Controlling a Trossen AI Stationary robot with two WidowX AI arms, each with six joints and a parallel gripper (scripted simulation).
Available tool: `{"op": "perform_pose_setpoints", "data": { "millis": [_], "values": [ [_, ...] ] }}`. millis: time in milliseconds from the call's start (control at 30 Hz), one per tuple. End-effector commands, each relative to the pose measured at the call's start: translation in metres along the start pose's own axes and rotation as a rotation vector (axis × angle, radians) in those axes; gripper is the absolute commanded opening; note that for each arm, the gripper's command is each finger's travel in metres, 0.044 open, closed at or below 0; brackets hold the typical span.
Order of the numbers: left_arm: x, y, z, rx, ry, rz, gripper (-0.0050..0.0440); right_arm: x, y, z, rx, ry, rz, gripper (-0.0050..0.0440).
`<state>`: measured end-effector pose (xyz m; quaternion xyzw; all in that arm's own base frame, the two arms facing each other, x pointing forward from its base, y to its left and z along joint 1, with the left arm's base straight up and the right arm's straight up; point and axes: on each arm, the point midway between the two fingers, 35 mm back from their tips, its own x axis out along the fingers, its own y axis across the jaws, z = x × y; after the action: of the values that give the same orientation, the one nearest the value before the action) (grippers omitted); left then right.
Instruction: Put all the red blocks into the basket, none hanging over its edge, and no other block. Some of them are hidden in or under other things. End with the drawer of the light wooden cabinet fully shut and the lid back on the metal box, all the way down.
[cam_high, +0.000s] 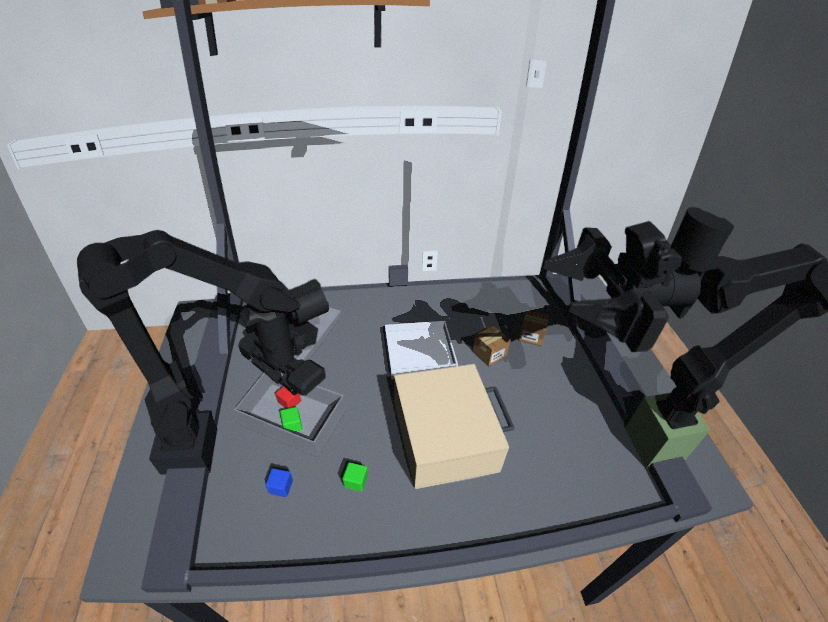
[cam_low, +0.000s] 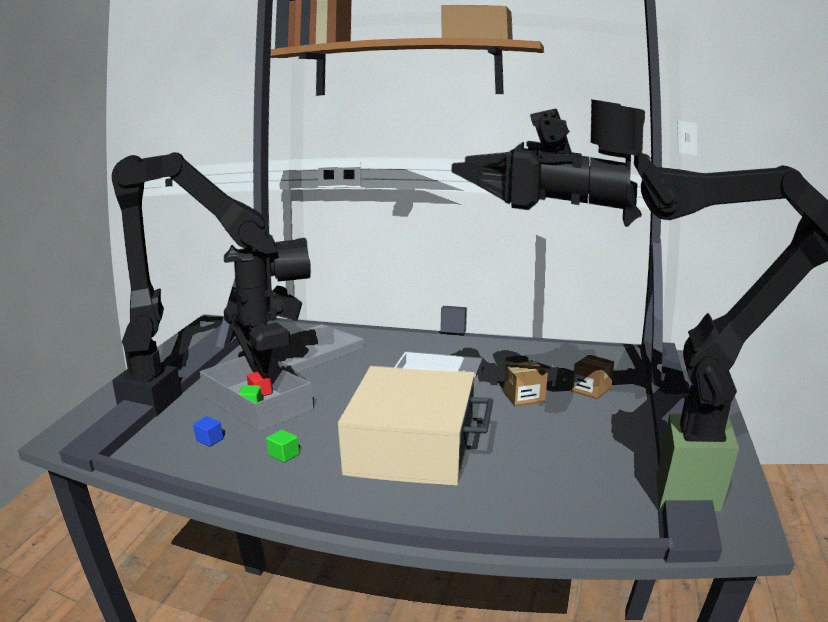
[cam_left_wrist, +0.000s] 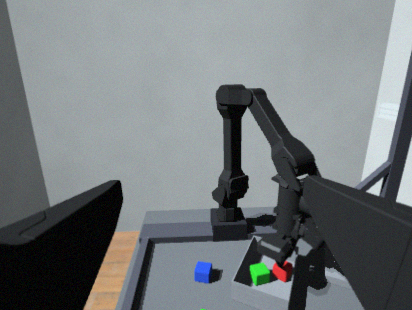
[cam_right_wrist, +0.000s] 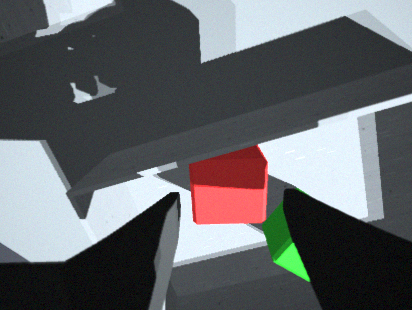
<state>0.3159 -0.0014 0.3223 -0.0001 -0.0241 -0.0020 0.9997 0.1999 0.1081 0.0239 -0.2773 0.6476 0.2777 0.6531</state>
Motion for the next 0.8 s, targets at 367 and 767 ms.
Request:
{"op": "perform_pose_setpoints", "data": {
  "millis": [367, 767],
  "values": [
    [-0.002, 0.0, 0.008, -0.002, -0.022, 0.001, 0.04, 0.009, -0.003, 0.008, 0.0, -0.031, -0.005, 0.0],
    [-0.002, 0.0, 0.008, -0.002, -0.022, 0.001, 0.04, 0.011, -0.002, 0.004, 0.0, -0.02, -0.002, -0.0001]
  ]
}}
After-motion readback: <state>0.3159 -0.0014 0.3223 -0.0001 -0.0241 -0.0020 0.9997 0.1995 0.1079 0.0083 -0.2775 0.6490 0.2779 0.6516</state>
